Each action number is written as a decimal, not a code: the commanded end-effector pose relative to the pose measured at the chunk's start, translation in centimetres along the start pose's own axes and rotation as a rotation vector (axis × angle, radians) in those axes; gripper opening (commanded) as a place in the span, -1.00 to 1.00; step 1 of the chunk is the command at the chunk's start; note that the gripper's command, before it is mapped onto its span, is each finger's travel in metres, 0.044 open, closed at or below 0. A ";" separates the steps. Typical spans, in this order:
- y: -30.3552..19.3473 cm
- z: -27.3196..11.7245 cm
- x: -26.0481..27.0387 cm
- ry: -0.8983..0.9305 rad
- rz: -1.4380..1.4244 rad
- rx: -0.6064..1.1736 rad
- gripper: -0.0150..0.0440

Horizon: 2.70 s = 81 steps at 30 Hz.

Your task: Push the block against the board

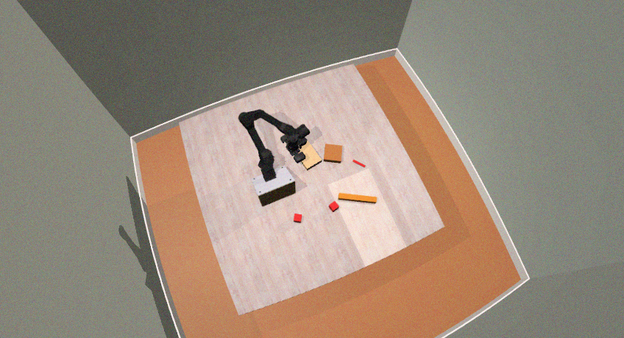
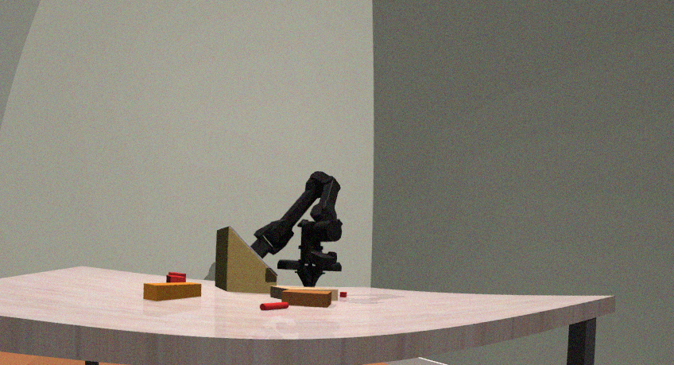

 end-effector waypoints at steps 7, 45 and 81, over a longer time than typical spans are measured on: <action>1.1 0.0 0.0 -0.003 0.004 0.002 -0.49; 5.3 -0.1 -0.2 -0.003 0.002 -0.001 -0.49; 9.1 -0.2 -1.1 -0.004 0.000 -0.003 -0.49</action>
Point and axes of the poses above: the point midway between the two fingers, 35 mm back from their tips, its own z axis out along the fingers, its own x axis across the jaws, y = z × x, the point moved 4 cm from there along -z, back along the fingers, and after that the axes turned 1 degree about -z, right-handed, at the moved point
